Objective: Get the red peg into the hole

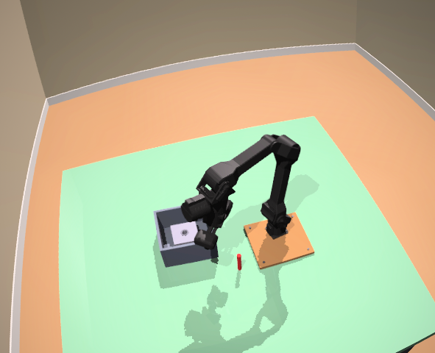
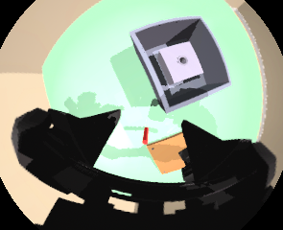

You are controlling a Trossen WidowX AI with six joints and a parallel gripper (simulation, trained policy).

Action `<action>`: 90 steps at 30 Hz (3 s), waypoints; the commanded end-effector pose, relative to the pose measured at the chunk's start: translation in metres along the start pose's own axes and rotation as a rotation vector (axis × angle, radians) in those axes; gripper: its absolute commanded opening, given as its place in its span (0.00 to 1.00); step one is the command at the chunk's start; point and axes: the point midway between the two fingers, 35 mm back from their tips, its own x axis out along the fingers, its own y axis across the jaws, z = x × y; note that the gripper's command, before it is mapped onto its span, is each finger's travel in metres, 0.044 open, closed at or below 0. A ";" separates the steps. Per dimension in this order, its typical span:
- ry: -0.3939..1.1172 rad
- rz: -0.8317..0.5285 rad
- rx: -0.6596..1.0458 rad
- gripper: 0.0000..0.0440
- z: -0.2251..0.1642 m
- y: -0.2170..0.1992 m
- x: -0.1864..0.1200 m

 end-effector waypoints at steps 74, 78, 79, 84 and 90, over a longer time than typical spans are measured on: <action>-0.229 -0.173 0.183 0.00 0.002 -0.017 0.024; -0.252 -0.171 0.226 0.00 0.020 -0.022 0.022; -0.257 -0.171 0.235 0.00 0.025 -0.023 0.022; -0.276 -0.175 0.273 0.00 0.047 -0.031 0.025; -0.287 -0.179 0.294 0.00 0.072 -0.040 0.033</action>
